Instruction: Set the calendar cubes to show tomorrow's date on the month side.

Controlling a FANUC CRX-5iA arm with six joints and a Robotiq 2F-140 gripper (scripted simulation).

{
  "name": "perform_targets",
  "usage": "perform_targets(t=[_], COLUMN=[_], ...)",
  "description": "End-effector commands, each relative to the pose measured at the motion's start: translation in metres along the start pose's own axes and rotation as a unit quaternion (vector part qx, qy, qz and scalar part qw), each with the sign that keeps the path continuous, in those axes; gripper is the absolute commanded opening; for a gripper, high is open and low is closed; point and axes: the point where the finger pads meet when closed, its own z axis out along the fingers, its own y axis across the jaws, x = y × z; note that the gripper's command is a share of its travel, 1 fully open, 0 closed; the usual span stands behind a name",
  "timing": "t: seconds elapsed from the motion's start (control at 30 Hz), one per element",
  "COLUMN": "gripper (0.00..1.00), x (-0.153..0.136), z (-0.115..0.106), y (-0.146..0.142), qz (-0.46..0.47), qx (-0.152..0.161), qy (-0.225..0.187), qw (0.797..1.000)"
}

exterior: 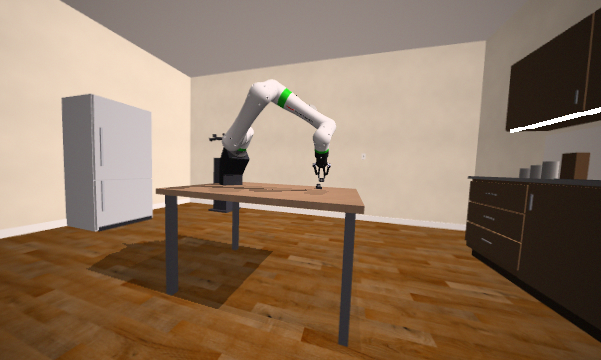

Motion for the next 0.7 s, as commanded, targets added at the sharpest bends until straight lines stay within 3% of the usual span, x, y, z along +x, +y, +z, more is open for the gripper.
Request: perform_targets(t=[0.0,0.67], gripper=[0.24,0.24], x=[0.000,0.011], z=[0.000,0.011], y=[0.000,0.000], qz=[0.000,0.000], qx=[0.000,0.000], qy=[0.000,0.000], qw=[1.000,1.000])
